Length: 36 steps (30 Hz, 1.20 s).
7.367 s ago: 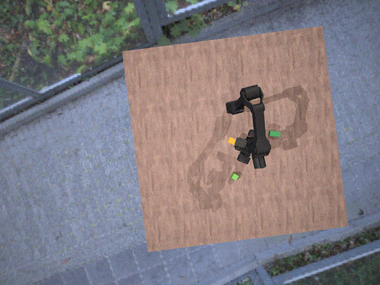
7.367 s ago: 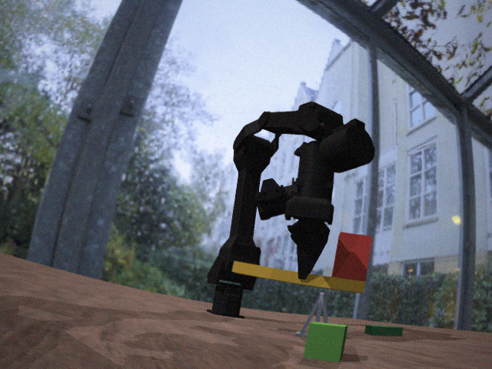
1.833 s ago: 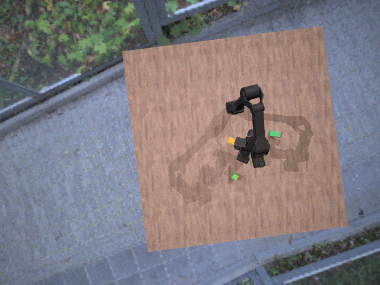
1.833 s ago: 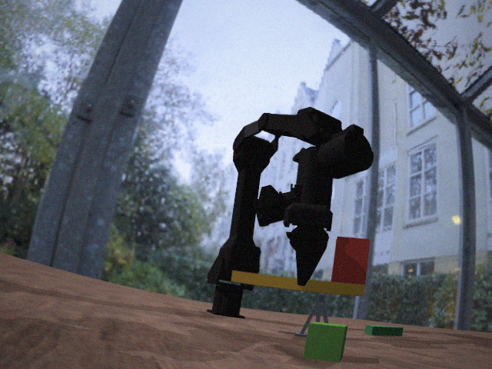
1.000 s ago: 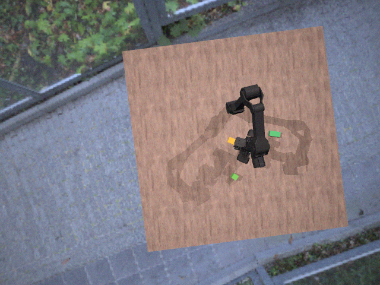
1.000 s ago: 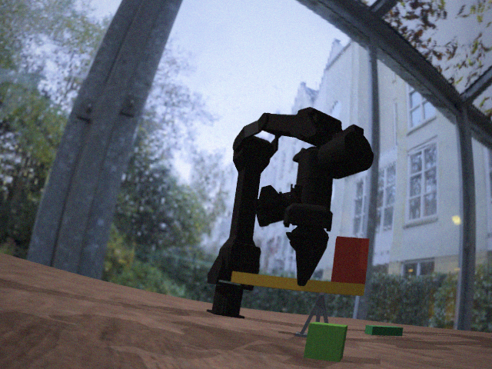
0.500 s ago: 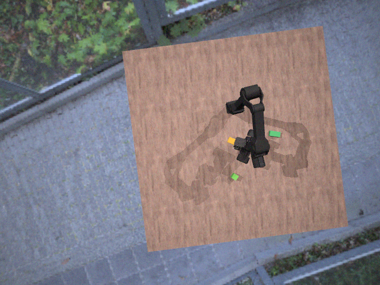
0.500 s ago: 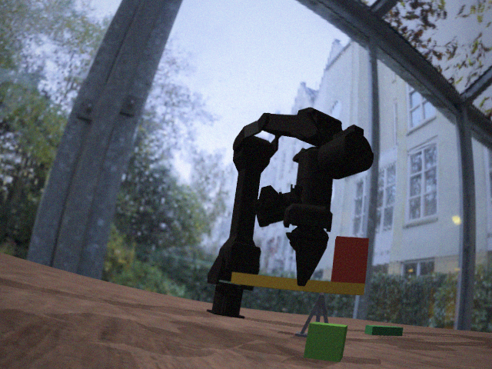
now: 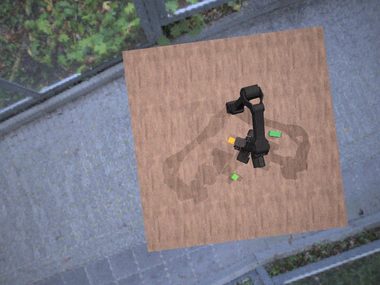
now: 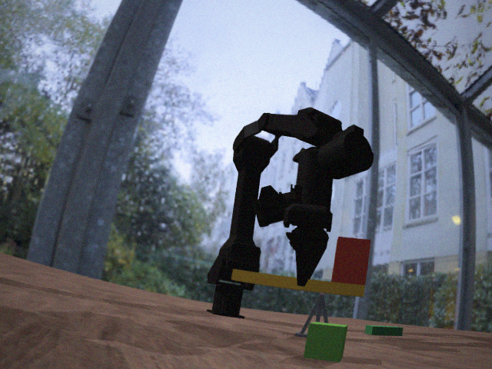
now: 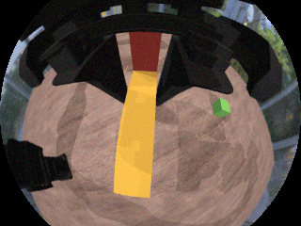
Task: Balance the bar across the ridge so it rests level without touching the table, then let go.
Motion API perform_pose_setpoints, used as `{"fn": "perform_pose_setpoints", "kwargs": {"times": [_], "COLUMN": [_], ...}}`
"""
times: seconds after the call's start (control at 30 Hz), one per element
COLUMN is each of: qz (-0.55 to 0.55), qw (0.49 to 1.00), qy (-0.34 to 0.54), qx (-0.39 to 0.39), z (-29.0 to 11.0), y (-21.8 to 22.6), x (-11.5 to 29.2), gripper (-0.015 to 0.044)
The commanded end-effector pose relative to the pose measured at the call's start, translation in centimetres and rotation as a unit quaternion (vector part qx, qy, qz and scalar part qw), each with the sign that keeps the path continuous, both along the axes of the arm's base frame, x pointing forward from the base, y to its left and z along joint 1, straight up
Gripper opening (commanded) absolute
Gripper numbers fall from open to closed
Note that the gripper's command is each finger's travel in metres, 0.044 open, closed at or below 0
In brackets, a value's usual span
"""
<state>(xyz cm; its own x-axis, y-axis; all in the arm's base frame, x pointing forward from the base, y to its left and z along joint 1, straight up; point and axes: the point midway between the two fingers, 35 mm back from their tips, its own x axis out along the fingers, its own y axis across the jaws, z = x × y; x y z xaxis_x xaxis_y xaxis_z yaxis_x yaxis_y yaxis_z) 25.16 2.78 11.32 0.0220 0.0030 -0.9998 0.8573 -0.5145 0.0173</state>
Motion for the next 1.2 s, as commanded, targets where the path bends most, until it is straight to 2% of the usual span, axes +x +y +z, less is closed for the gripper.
{"fn": "perform_pose_setpoints", "kwargs": {"times": [0.0,0.97,1.17], "qz": [0.0,0.0,0.0], "qw": [1.0,1.0,1.0], "qy": [0.0,0.0,0.0], "qx": [0.0,0.0,0.0], "z": [-0.01,-0.01,-0.01], "y": [0.01,0.01,0.01], "x": [0.0,0.0,0.0], "gripper": [0.017,0.0185,0.0342]}}
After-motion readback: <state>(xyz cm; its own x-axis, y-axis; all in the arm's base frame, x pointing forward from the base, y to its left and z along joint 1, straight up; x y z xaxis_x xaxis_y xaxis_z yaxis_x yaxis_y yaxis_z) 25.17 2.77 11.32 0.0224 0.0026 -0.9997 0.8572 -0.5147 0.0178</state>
